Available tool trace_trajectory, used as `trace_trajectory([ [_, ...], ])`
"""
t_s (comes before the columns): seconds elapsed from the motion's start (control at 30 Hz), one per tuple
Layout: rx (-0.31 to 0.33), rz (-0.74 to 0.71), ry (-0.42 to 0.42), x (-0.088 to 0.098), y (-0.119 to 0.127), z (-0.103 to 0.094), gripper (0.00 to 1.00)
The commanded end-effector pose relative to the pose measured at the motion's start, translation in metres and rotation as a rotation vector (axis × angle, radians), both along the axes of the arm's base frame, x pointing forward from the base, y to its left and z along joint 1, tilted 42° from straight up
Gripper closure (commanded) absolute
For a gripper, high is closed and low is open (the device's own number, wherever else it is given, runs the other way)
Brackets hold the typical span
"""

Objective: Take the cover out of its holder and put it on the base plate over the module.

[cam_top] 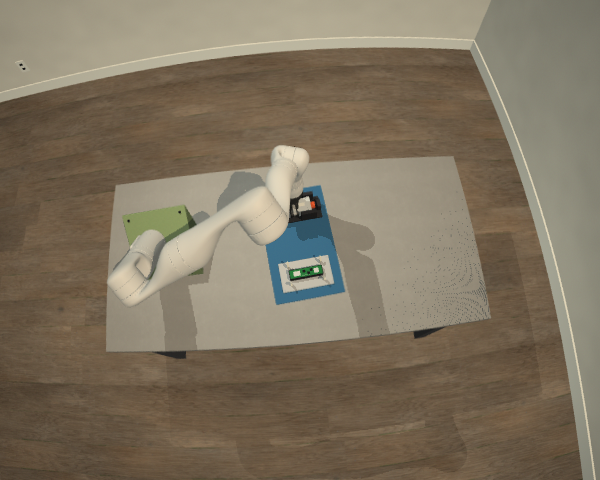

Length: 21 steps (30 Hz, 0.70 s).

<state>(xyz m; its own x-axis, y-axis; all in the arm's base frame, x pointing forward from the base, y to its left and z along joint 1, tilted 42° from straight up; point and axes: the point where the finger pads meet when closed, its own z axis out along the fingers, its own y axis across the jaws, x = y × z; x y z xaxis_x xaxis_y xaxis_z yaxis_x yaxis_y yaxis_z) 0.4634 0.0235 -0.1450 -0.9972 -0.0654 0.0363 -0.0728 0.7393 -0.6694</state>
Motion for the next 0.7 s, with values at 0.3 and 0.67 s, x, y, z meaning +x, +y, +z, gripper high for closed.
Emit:
trace_trajectory([
  [0.3, 0.005, 0.007, -0.011, 0.004, 0.015, 0.015, 1.00],
  [0.67, 0.001, 0.002, -0.002, -0.001, 0.031, 0.034, 1.00],
])
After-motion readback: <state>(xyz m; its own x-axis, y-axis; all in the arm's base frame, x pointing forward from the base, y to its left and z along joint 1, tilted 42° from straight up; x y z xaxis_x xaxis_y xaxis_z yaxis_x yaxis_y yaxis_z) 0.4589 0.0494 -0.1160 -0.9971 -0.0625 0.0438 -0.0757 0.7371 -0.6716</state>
